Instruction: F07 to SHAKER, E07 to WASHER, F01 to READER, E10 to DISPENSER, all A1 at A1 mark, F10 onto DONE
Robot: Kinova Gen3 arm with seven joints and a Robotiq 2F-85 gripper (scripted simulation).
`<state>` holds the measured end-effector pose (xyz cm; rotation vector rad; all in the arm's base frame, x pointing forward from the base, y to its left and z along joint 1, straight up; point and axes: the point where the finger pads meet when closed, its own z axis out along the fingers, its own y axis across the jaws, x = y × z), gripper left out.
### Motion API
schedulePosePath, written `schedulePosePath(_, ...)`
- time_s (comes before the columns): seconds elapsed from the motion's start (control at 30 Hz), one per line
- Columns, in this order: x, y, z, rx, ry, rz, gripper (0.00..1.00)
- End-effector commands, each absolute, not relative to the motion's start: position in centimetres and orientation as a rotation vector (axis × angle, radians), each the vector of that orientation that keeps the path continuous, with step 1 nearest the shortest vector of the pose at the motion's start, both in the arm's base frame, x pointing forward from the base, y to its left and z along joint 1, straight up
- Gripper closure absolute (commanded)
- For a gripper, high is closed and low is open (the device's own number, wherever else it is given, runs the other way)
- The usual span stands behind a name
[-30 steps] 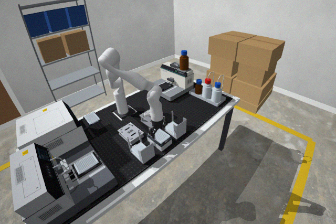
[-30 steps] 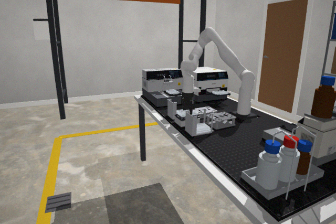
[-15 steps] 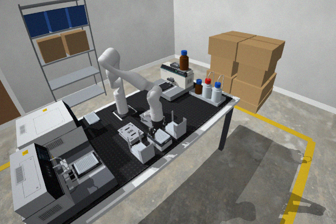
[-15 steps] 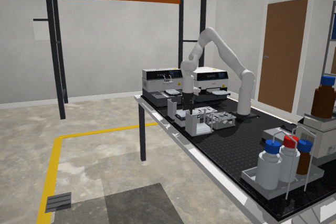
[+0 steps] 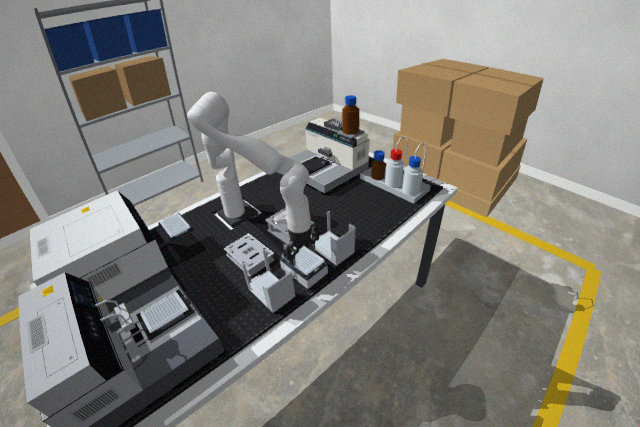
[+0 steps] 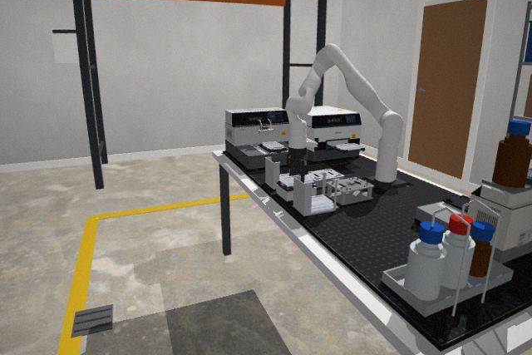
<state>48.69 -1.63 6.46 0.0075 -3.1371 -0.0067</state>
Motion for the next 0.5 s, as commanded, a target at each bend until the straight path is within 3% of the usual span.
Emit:
schedulePosePath(0.0,48.75,-1.63,6.46,0.007,-3.139,-0.006,0.06)
schedulePosePath(0.47,48.75,-1.63,6.06,0.007,-3.139,-0.006,0.06)
